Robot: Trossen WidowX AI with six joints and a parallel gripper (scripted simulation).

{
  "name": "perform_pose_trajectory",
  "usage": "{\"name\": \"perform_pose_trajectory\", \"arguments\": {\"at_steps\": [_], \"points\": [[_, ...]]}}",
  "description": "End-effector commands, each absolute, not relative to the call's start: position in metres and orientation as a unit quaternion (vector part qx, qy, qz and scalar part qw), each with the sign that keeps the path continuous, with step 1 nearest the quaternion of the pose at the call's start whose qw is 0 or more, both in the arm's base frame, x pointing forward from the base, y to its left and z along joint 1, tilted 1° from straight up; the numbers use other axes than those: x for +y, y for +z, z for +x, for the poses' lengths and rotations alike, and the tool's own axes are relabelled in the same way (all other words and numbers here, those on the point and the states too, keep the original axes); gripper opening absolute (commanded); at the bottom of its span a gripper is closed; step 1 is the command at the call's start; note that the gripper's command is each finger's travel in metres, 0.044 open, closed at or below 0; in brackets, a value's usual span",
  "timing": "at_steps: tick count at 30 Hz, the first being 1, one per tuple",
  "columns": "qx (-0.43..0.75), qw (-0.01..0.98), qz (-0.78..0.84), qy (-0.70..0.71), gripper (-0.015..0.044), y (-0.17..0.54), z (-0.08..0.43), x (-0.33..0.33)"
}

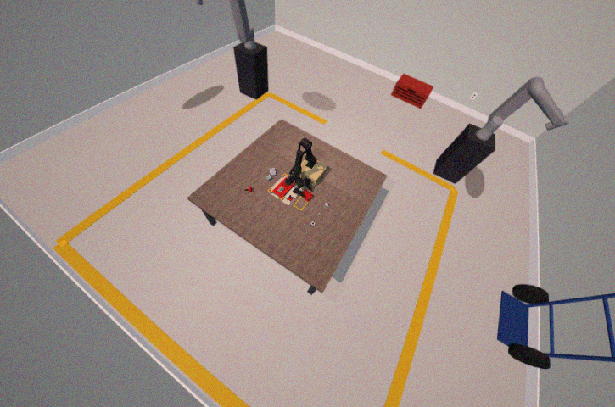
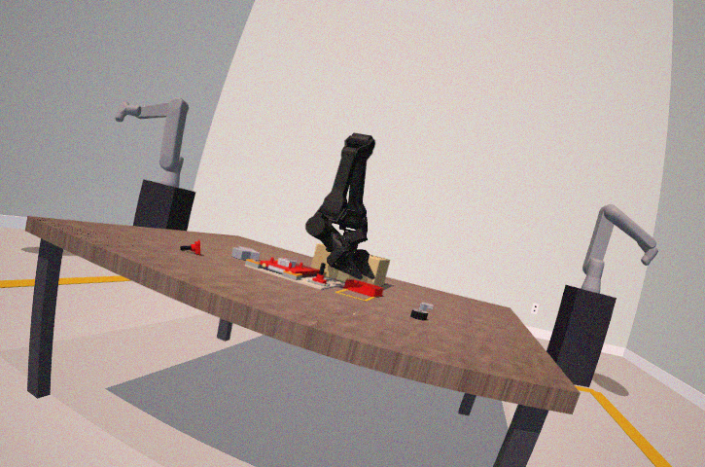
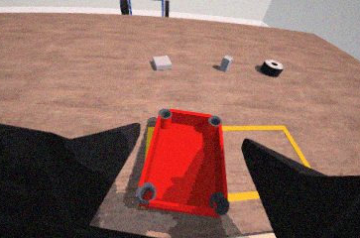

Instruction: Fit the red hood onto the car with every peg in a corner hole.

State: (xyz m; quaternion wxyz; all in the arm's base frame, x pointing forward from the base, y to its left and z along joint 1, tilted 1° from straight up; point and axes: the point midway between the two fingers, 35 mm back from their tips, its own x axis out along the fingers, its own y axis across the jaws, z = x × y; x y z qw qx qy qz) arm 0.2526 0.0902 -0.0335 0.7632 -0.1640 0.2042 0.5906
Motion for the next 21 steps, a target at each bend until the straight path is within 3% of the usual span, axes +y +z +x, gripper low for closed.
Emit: {"name": "perform_pose_trajectory", "arguments": {"at_steps": [1,21], "points": [[0.204,0.764,-0.162,0.591,0.0440,-0.036,0.252,0.091],[0.204,0.764,-0.162,0.591,0.0440,-0.047,0.252,0.091]]}}
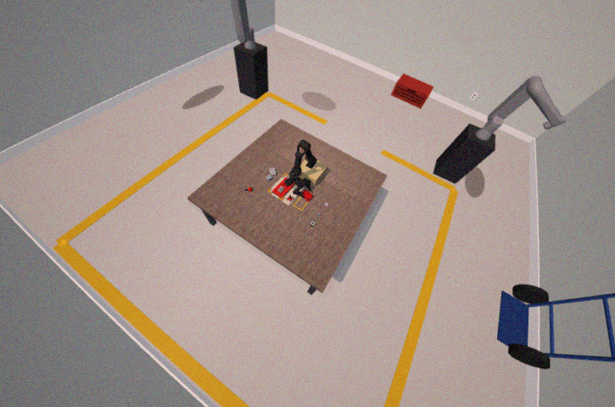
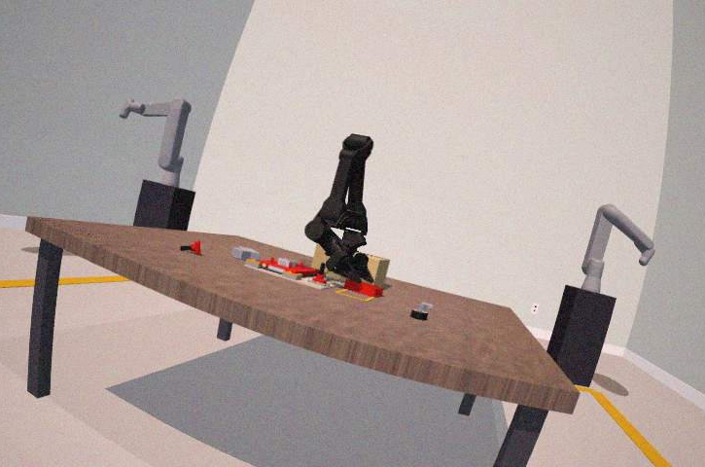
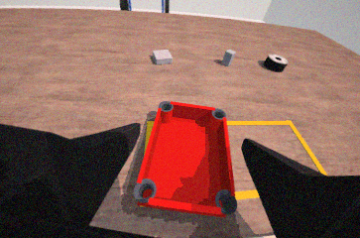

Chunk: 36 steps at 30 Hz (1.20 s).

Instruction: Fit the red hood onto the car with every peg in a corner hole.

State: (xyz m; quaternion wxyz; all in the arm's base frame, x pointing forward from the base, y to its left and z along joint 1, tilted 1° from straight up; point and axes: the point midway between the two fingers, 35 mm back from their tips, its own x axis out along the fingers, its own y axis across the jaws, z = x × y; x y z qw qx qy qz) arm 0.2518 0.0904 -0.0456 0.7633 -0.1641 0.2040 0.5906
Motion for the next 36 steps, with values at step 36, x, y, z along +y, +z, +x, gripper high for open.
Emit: {"name": "perform_pose_trajectory", "arguments": {"at_steps": [36], "points": [[0.204,0.763,-0.164,0.591,0.0315,-0.060,0.251,0.090]]}}
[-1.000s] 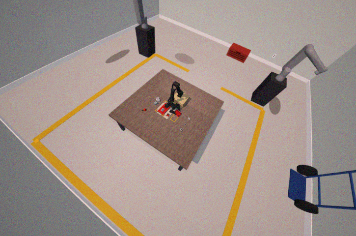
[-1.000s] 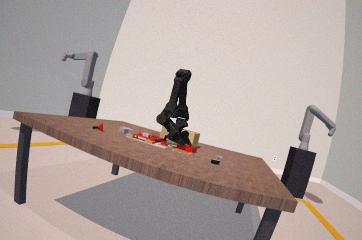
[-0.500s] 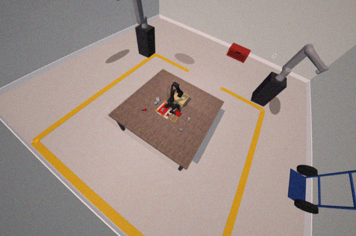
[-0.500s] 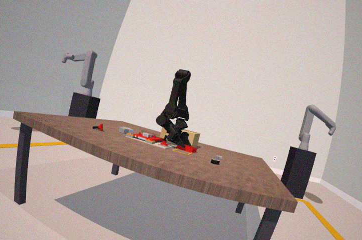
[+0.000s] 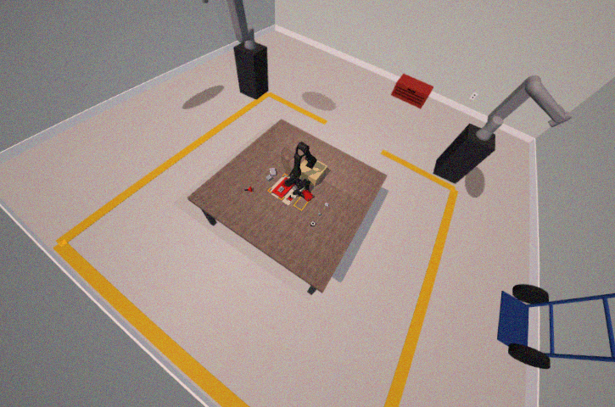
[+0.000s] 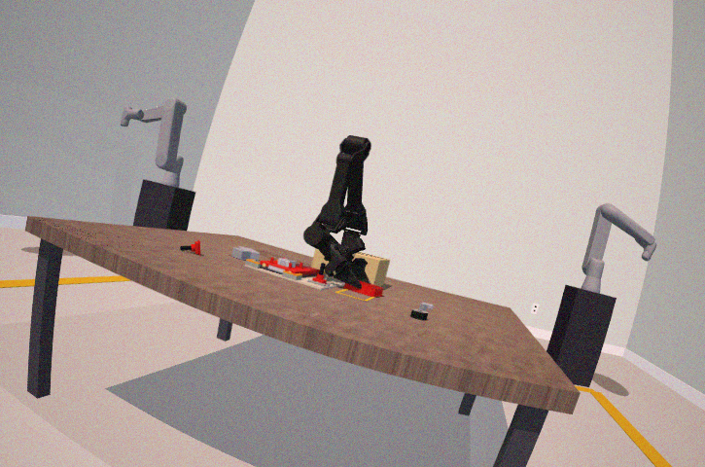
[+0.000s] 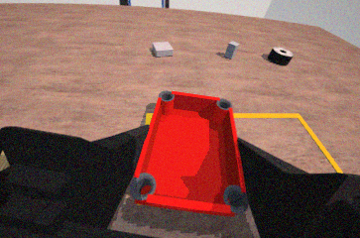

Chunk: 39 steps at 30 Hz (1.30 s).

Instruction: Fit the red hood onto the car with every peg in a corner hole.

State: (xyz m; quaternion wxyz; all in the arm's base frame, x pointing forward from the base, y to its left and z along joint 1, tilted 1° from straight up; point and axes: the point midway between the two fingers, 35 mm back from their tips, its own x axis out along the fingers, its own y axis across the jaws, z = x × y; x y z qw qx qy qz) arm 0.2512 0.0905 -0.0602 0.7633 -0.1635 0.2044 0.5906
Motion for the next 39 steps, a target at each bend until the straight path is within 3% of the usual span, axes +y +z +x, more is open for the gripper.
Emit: {"name": "perform_pose_trajectory", "arguments": {"at_steps": [1,6,17,39], "points": [[0.204,0.763,-0.164,0.591,0.0308,-0.060,0.251,0.090],[0.204,0.763,-0.164,0.591,0.0275,-0.060,0.251,0.090],[0.204,0.763,-0.164,0.591,0.0000,-0.036,0.255,0.090],[0.211,0.765,-0.155,0.588,0.0000,0.013,0.252,0.091]]}}
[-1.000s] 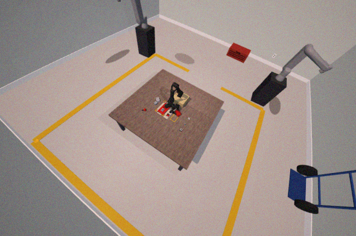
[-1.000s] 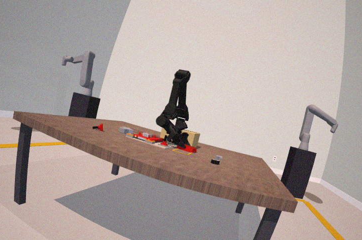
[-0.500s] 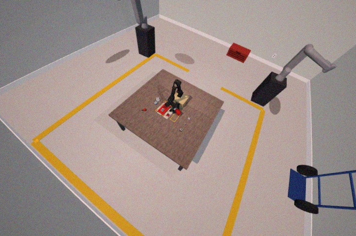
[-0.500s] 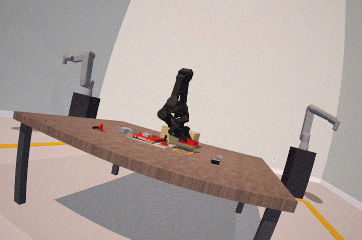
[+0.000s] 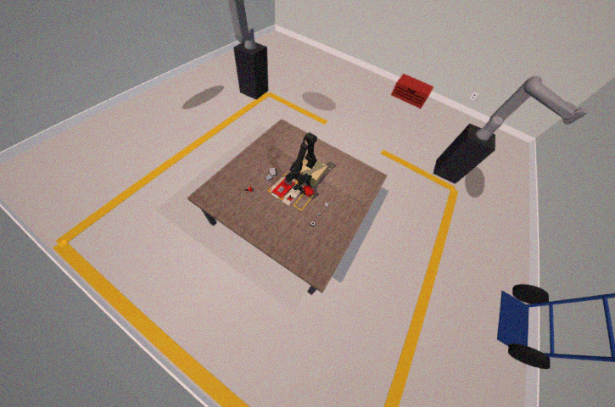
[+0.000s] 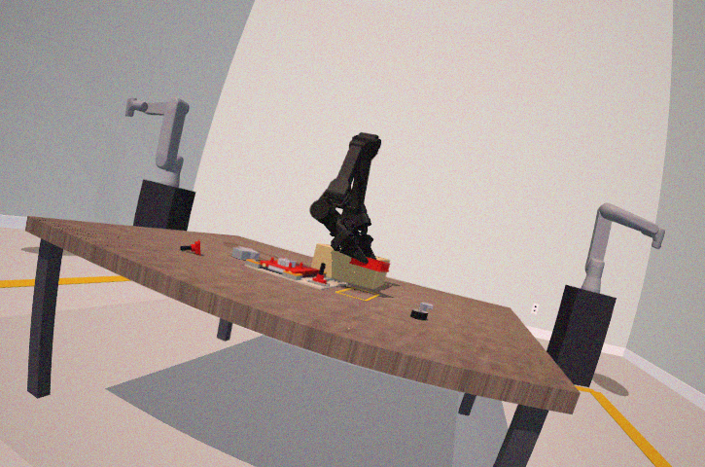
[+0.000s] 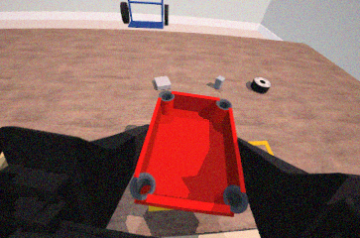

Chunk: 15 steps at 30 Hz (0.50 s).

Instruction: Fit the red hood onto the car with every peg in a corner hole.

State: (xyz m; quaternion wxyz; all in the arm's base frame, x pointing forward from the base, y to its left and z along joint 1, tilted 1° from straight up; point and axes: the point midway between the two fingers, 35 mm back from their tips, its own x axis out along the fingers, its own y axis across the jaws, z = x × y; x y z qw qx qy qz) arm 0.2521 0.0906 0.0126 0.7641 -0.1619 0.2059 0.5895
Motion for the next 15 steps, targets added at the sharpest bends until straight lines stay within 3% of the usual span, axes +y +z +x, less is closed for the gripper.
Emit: {"name": "perform_pose_trajectory", "arguments": {"at_steps": [1,15], "points": [[0.215,0.766,-0.150,0.587,0.0000,0.0129,0.2520,0.0907],[0.324,0.781,0.001,0.534,0.0000,0.0118,0.2523,0.0906]]}}
